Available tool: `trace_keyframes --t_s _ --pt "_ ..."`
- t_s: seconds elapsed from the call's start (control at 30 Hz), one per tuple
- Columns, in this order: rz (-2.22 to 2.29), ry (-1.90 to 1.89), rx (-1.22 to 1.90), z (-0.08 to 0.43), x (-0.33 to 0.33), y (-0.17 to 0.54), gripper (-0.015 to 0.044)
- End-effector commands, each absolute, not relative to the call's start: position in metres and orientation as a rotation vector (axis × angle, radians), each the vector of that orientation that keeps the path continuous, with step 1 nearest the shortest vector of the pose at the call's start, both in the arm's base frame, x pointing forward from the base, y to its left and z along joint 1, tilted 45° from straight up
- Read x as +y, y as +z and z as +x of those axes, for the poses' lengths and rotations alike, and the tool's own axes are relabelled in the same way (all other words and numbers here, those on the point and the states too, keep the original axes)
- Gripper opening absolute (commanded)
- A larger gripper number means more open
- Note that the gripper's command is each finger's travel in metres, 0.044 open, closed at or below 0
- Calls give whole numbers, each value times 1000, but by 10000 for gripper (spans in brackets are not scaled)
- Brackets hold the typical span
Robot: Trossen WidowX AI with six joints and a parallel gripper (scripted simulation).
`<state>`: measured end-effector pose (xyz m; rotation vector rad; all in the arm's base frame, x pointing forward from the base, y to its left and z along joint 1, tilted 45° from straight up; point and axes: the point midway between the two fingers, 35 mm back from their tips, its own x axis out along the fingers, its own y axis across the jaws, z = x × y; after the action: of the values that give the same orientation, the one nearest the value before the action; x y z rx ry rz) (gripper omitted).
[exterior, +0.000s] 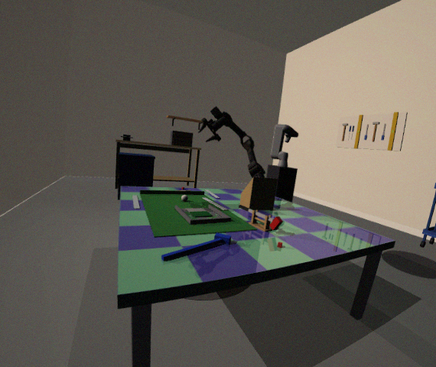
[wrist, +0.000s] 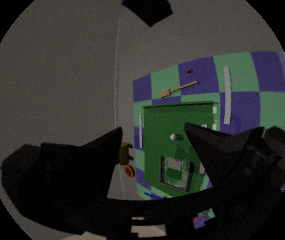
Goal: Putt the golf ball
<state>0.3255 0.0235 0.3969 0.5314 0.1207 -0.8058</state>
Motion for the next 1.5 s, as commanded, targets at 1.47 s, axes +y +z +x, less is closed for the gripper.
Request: trace_keyframes --t_s 1.47 --pt "-1742 1164 1530 213 111 -161 440"
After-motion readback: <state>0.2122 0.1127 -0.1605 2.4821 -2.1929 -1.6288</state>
